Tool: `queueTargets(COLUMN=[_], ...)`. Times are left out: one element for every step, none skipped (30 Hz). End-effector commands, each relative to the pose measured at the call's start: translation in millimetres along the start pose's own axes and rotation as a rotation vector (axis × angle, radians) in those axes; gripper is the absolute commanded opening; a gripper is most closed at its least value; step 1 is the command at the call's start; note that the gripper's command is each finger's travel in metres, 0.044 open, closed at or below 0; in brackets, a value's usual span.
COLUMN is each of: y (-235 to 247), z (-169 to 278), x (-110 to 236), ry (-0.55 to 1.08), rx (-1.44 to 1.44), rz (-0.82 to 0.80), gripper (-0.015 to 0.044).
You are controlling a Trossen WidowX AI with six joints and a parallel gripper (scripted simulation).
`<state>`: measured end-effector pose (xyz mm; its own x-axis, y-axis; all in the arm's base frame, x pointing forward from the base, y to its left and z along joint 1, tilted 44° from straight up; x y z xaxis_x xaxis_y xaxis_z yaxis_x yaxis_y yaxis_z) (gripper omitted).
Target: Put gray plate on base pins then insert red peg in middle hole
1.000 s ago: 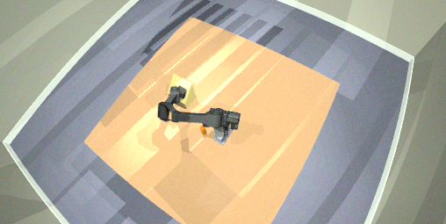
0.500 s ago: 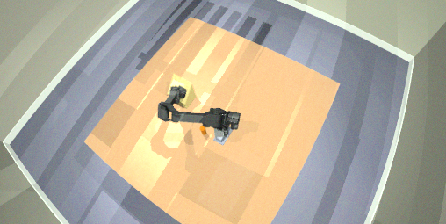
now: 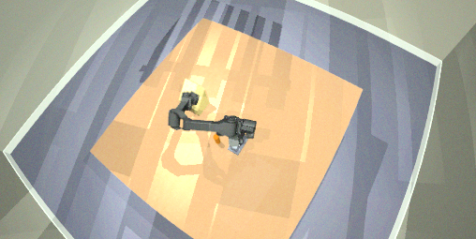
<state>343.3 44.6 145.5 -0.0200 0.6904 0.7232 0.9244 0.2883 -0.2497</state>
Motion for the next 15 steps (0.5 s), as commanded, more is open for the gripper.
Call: queueTargets(y=[2.1, 2.1, 2.0, 1.8, 1.5, 1.1, 0.7, 0.3, 0.3, 0.3, 0.3, 0.3, 0.2, 0.0, -0.1], z=[1.0, 1.2, 1.3, 1.3, 1.2, 1.1, 0.9, 0.7, 0.7, 0.7, 0.6, 0.6, 0.7, 0.7, 0.7], x=[-0.1, -0.1, -0.1, -0.1, -0.1, -0.1, -0.1, -0.1, -0.4, -0.9, -1.6, -2.5, -3.7, -5.0, -6.5], ry=[-0.001, -0.001, -0.001, -0.001, -0.001, -0.001, -0.001, -0.001, -0.001, -0.001, -0.001, -0.002, -0.002, -0.002, -0.003], rx=[0.005, 0.005, 0.005, 0.005, 0.005, 0.005, 0.005, 0.005, 0.006, 0.006, 0.006, 0.006, 0.007, 0.007, 0.008], rz=[0.001, 0.001, 0.001, 0.001, 0.001, 0.001, 0.001, 0.001, 0.001, 0.001, 0.001, 0.001, 0.001, 0.001, 0.001], gripper=[0.0, 0.0, 0.0, 0.0, 0.0, 0.0, 0.0, 0.0, 0.0, 0.0, 0.0, 0.0, 0.0, 0.0, 0.0])
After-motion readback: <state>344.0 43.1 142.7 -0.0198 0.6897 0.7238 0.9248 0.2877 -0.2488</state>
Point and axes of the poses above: the point midway between the two fingers, 35 mm back from their tips, its own x axis back along the fingers, its own y axis across the jaws, z = x × y, the point moved 9 cm from there along x, back along the fingers, and after that the axes turned 4 degrees about -x, right-handed, at the moved point
